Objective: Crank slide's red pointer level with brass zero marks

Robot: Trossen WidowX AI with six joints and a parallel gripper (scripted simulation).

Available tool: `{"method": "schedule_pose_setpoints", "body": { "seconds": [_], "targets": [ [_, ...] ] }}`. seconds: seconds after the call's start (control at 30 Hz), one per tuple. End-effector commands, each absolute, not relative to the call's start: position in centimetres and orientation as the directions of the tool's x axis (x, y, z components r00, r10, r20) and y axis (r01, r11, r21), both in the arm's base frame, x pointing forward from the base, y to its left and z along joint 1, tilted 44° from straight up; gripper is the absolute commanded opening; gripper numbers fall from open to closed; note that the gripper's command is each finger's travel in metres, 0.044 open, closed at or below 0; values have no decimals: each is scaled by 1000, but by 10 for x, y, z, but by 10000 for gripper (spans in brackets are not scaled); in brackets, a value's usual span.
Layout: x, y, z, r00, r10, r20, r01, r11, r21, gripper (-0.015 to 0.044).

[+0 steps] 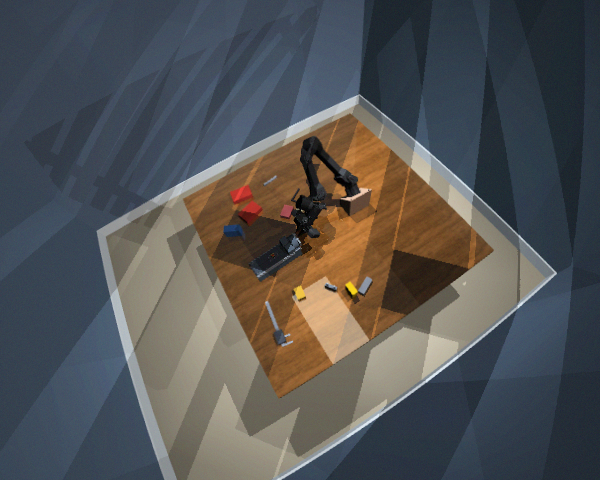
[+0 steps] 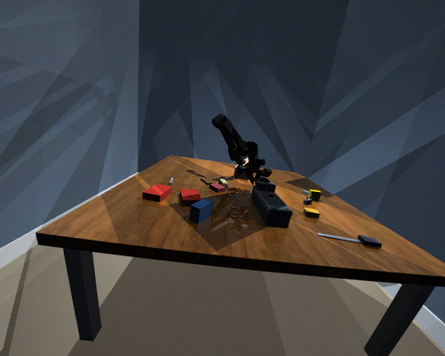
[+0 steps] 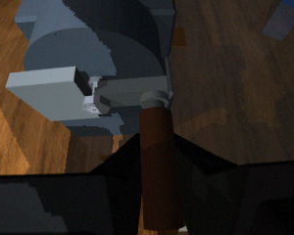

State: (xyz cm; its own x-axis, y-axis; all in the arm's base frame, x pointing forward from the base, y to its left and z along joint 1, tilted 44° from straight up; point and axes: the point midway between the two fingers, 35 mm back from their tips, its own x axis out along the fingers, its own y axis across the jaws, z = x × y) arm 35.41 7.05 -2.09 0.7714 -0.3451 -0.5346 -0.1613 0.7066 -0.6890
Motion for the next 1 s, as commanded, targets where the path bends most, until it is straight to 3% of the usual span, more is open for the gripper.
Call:
{"method": "schedule_pose_setpoints", "body": {
  "seconds": [0.0, 0.5, 0.97],
  "targets": [
    [354, 69, -22, 770, -345, -536, -164, 705, -690, 0],
    [354, 70, -21, 771, -346, -535, -161, 707, -689, 0],
    [354, 70, -21, 771, -346, -535, -161, 707, -689, 368]
  ]
}}
